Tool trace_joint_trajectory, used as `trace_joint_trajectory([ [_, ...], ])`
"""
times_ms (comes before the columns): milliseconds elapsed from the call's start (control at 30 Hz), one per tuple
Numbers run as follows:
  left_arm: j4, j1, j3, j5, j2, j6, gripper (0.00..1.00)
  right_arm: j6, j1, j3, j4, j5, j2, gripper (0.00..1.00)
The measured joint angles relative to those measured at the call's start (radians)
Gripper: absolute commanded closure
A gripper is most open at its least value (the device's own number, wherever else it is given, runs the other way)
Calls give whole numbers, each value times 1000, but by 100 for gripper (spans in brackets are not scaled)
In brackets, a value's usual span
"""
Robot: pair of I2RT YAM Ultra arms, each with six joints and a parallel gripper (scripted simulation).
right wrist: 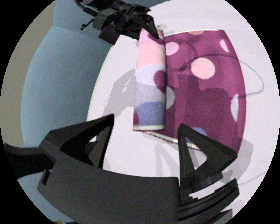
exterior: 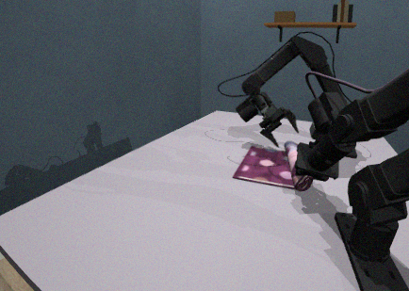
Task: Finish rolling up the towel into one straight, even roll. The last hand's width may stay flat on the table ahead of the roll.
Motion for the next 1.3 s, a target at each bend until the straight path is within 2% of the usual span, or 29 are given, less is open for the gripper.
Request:
trace_joint_trajectory([
  [500,-122,298,143,395,212,25,71,-48,-23,-14,11,20,-85,11],
  [633,-164,370,193,496,300,48,71,-56,-8,-140,99,17,-222,9],
  [933,-292,492,312,710,519,122,71,-39,50,-488,422,-2,-659,6],
  [1300,-460,549,404,850,700,230,71,58,121,-792,779,6,-1023,2],
])
